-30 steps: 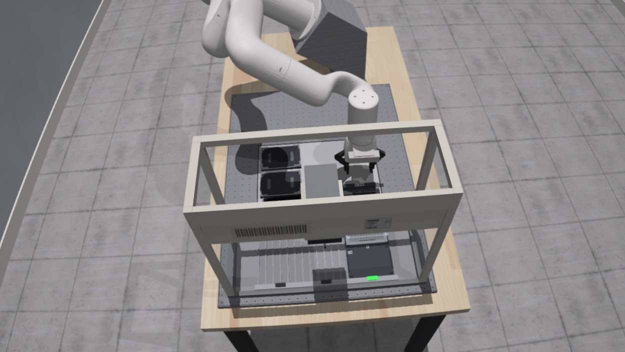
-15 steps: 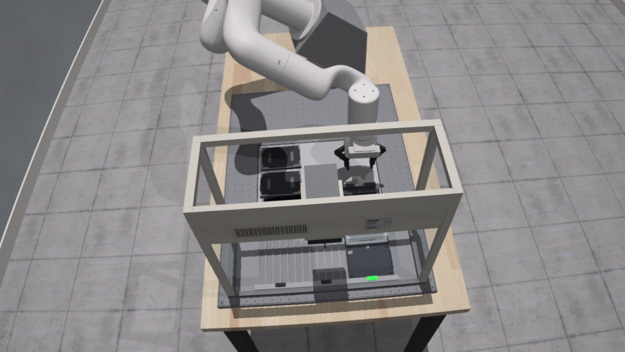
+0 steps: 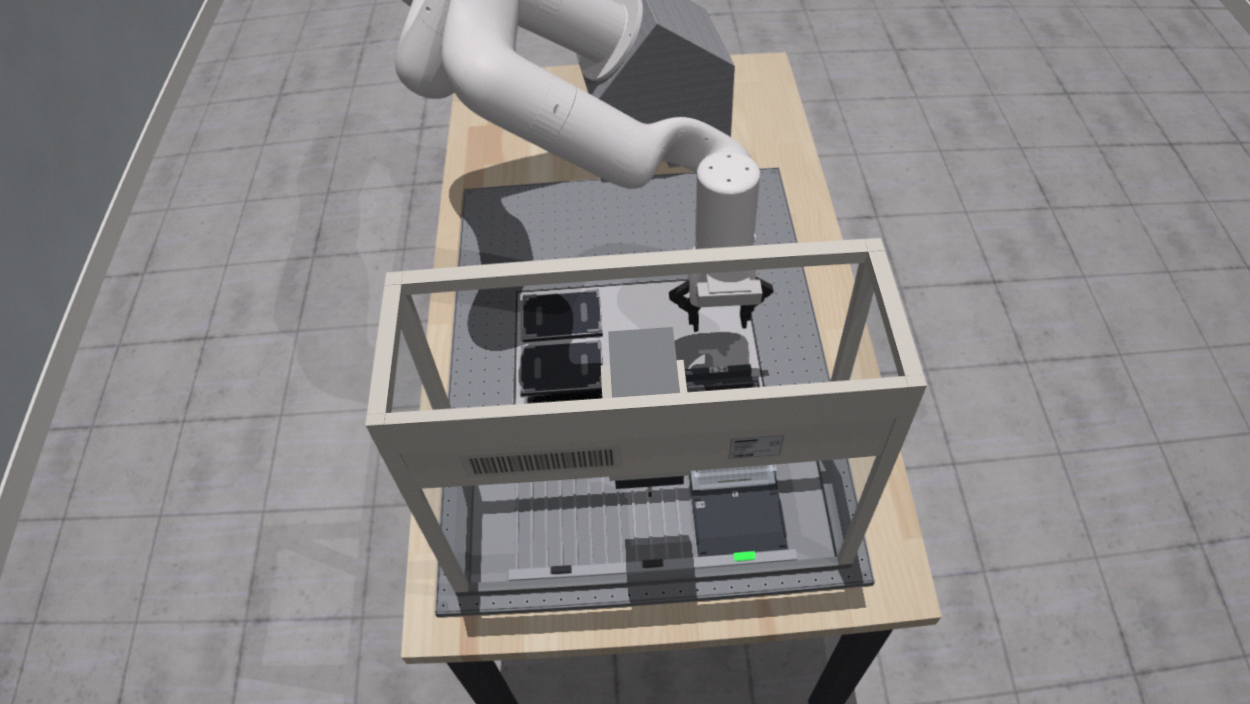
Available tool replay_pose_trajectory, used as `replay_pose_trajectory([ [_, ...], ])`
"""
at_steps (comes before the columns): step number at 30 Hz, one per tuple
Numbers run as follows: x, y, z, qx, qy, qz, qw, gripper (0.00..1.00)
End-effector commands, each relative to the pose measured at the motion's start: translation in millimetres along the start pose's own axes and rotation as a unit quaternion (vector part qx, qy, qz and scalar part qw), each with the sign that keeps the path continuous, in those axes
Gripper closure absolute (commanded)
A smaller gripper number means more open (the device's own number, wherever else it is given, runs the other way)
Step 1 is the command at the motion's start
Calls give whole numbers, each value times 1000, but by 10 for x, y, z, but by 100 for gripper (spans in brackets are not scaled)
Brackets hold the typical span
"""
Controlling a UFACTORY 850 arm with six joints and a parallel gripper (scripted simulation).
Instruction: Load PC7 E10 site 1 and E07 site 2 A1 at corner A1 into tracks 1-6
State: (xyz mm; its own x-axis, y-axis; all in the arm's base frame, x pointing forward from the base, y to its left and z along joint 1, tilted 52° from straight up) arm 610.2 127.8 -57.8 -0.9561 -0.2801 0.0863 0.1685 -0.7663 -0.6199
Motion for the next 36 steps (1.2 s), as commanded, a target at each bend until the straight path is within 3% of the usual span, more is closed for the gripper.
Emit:
replay_pose_trajectory([
  [1, -4, -61, 1, 0, 0, 0, 1000, 18],
  [30, -3, -512, 1, 0, 0, 0, 1000, 18],
  [36, -4, -515, 1, 0, 0, 0, 1000, 18],
])
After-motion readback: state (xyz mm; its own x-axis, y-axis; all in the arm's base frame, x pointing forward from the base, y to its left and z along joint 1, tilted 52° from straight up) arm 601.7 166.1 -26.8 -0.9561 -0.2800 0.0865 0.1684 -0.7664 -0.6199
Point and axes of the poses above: the point where the finger pads meet when closed, its own y axis out along the fingers, its own z axis across the jaws, x = y × z, the point moved 9 cm from there along -y, back along the fingers, and after that the axes turned 15 degrees about -y, right-handed, at the moved point
